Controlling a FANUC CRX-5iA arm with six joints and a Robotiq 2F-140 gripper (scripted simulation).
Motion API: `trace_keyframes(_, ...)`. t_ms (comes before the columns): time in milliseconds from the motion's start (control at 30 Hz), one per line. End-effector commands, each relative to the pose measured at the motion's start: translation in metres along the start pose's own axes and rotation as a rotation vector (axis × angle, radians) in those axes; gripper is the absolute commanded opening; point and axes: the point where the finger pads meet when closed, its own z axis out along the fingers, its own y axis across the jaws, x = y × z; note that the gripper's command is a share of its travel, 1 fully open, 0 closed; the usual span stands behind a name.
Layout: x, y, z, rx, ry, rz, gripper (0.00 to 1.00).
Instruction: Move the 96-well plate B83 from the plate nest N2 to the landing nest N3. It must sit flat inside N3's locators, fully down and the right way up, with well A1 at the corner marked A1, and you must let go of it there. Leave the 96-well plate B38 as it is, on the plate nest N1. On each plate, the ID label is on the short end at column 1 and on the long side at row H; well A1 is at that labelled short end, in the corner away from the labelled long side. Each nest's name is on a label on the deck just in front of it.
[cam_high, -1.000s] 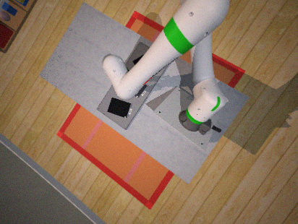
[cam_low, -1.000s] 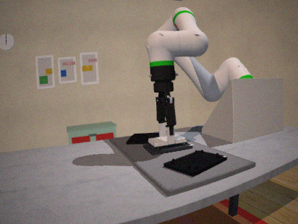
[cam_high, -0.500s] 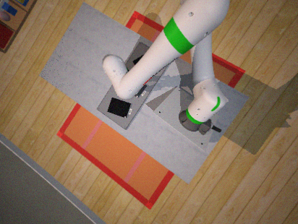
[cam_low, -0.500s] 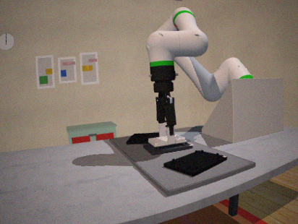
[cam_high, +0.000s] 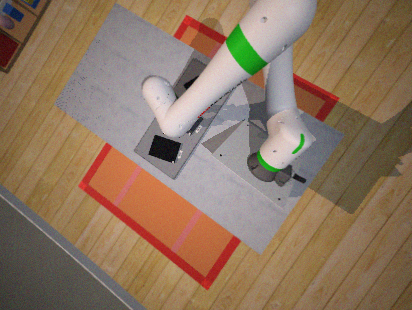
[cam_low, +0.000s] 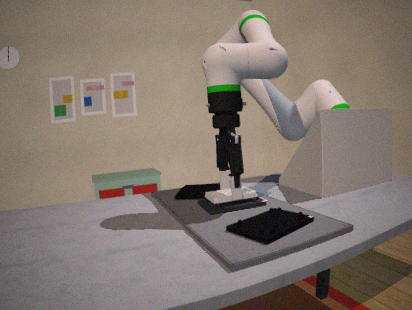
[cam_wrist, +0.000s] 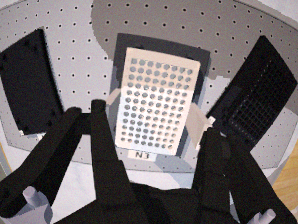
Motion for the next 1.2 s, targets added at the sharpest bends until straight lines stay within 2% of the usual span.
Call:
trace_keyframes(0, 0.000, 0.000, 0.000, 0.000, 0.000, 0.000, 0.00)
trace_keyframes(500, 0.000, 0.000, 0.008, 0.000, 0.000, 0.000, 0.00)
trace_keyframes(1167, 0.000, 0.000, 0.011, 0.000, 0.000, 0.000, 0.00)
